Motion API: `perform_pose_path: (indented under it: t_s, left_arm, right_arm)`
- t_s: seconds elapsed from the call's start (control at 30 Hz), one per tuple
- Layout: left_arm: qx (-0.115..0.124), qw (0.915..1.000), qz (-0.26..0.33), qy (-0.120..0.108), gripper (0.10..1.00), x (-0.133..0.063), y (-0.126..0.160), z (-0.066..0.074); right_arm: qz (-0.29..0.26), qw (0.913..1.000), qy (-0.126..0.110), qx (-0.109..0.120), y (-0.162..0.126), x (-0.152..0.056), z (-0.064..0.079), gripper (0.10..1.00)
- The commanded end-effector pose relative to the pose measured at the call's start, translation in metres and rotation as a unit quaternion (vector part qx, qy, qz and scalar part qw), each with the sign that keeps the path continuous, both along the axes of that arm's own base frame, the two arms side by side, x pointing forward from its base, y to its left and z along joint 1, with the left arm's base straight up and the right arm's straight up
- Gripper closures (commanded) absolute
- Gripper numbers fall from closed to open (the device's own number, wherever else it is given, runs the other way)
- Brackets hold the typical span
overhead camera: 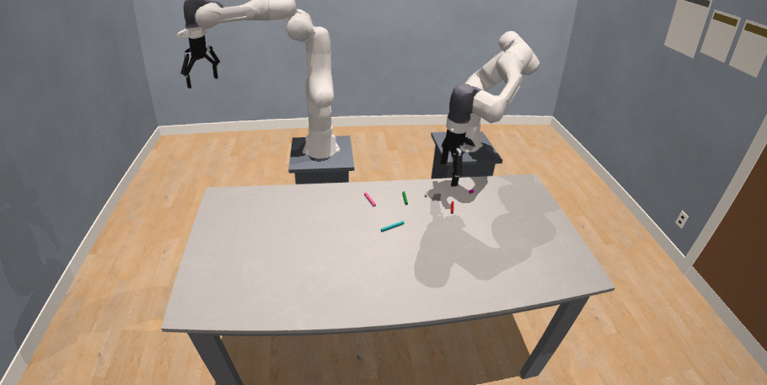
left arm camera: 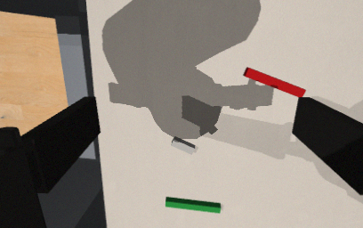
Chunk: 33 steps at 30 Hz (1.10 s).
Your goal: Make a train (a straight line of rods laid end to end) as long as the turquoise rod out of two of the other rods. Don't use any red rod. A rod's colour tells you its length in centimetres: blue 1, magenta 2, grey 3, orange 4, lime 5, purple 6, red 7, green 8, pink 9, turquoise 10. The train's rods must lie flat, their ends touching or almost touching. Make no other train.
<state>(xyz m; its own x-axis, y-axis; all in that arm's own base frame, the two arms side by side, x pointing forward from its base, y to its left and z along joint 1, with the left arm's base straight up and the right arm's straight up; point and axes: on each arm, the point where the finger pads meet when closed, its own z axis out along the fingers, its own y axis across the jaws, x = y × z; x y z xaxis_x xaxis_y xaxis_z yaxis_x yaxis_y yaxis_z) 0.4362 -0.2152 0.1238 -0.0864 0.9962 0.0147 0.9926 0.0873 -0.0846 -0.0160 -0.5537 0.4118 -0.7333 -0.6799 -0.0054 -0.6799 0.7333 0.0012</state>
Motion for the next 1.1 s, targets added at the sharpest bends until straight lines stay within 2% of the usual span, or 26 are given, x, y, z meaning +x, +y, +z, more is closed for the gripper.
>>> perform_pose_path:
  t_s: [0.0,0.2,0.43,0.47,1.07]
  left_arm:
    - [-0.018,0.9994,0.001,-0.029,0.098,-0.002,0.042,-0.006]
    - [-0.005,0.9982,0.044,-0.042,0.098,-0.019,0.115,-0.02]
    - [-0.003,0.9978,0.05,-0.044,0.098,-0.022,0.125,-0.022]
    - [-0.003,0.9978,0.05,-0.044,0.867,-0.022,0.125,-0.022]
    - [-0.003,0.9978,0.05,-0.044,0.867,-0.022,0.125,-0.022]
  right_arm:
    - [0.003,1.0,0.002,-0.002,0.0,-0.002,0.001,0.098]
    - [0.003,1.0,0.002,-0.002,0.0,-0.002,0.001,0.098]
    - [0.003,1.0,0.002,-0.002,0.0,-0.002,0.001,0.098]
    - [0.003,1.0,0.002,-0.002,0.0,-0.002,0.001,0.098]
    - [0.003,1.0,0.002,-0.002,0.0,-0.002,0.001,0.098]
